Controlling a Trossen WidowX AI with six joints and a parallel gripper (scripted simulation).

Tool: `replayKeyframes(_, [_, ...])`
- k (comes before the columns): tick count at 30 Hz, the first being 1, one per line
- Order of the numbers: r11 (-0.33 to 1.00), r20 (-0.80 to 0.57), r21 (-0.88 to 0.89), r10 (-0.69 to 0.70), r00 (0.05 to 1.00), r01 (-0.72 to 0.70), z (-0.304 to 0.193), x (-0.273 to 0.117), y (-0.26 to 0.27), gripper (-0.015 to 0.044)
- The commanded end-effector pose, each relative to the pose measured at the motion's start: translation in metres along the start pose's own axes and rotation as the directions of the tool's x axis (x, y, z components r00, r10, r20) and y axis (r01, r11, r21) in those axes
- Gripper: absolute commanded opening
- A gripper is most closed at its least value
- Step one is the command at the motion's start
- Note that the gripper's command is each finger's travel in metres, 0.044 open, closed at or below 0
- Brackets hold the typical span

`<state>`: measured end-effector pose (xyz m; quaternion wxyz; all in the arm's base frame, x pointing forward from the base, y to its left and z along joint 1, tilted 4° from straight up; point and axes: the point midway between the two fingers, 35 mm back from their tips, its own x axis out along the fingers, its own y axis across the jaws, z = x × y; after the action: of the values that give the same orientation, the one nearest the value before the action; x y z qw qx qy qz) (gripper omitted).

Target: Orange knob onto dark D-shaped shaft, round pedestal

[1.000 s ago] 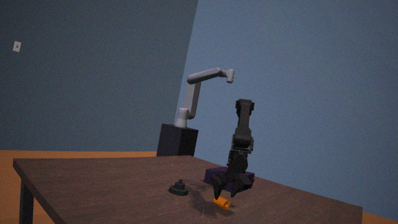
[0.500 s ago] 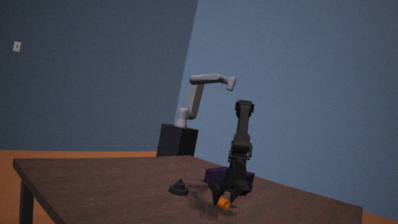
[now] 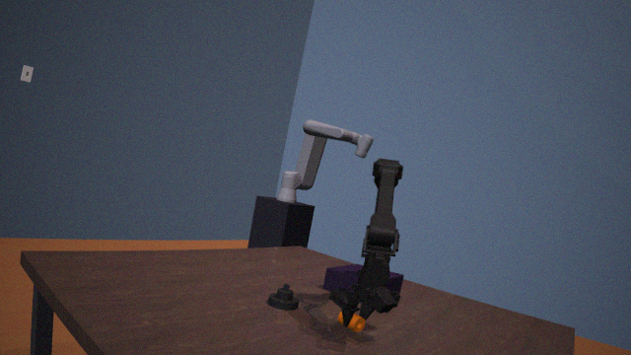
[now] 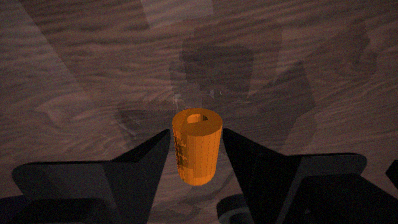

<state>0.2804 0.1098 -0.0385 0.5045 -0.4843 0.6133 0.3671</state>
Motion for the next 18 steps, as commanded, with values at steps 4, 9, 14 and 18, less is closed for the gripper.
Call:
replayKeyframes(4, [1.000, 0.004, -0.006, 0.001, 1.000, -0.001, 0.0006, 0.0004, 0.0002, 0.0240])
replayKeyframes(9, [1.000, 0.004, -0.006, 0.001, 1.000, -0.001, 0.0006, 0.0004, 0.0002, 0.0207])
replayKeyframes(14, [1.000, 0.004, -0.006, 0.001, 1.000, -0.001, 0.0006, 0.0004, 0.0002, 0.0179])
replayKeyframes(18, [1.000, 0.010, -0.004, 0.001, 1.000, -0.001, 0.0000, 0.0001, 0.0001, 0.0179])
